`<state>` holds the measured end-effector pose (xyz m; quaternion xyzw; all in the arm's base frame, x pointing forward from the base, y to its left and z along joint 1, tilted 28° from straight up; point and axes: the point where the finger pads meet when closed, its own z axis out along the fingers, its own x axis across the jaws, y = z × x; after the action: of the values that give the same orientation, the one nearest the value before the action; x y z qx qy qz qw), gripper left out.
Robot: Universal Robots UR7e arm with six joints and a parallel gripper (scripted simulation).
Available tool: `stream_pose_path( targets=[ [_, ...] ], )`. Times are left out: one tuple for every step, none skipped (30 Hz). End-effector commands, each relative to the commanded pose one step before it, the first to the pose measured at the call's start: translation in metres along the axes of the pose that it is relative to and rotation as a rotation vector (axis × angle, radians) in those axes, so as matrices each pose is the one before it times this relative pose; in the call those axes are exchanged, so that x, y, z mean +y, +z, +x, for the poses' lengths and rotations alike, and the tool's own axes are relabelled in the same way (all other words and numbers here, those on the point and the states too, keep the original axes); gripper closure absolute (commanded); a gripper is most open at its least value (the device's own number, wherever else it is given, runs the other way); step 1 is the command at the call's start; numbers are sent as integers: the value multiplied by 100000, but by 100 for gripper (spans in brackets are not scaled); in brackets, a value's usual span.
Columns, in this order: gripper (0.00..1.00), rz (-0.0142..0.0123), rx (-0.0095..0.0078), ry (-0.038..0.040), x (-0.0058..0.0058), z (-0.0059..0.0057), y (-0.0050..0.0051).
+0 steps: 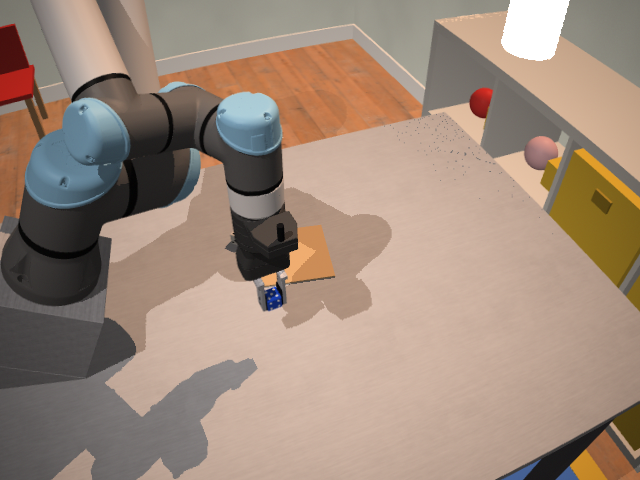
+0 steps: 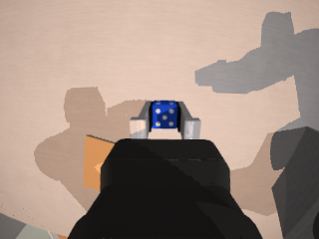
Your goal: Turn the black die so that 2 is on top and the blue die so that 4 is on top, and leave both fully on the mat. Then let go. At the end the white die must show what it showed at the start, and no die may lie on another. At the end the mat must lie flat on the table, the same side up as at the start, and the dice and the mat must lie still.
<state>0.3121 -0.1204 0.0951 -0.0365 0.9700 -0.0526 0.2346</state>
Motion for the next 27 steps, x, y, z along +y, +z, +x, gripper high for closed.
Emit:
stream_pose_path(
  targets=[
    [51, 57, -39, -10694, -50, -180, 14],
    [51, -1, 2, -4175, -10, -60, 15],
    [51, -1, 1, -4192, -9, -60, 15],
    [51, -1, 1, -4206, -7, -60, 15],
    [51, -1, 1, -4218, -5, -60, 15],
    [51, -1, 0, -3897, -3, -55, 14],
    [51, 0, 0, -330, 0, -5, 1],
    [51, -1, 0, -4233, -1, -60, 15],
    [51, -1, 0, -4237, 1, -60, 15],
    [51, 0, 0, -4238, 3, -60, 15],
    [51, 0, -1, -4237, 5, -60, 15],
    [51, 0, -1, -3704, 6, -53, 13],
    [51, 0, 0, -529, 1, -8, 2],
    [51, 0, -1, -4226, 9, -61, 15],
    [51, 1, -1, -4217, 11, -61, 15],
    [51, 0, 0, 0, 0, 0, 0],
    [51, 0, 0, 0, 0, 0, 0],
    [51, 1, -1, -4205, 13, -61, 15],
    [51, 1, -1, -4191, 14, -62, 15],
    [51, 2, -2, -4174, 16, -62, 15],
    [51, 2, -2, -4155, 18, -62, 15],
    [51, 2, -2, -4133, 19, -63, 15],
    [51, 3, -2, -4044, 20, -62, 15],
    [51, 0, 0, -64, 0, -1, 0],
    [51, 3, -2, -4081, 22, -64, 15],
    [51, 3, -2, -4051, 24, -64, 15],
    [51, 4, -1, -4019, 25, -65, 15]
  ],
)
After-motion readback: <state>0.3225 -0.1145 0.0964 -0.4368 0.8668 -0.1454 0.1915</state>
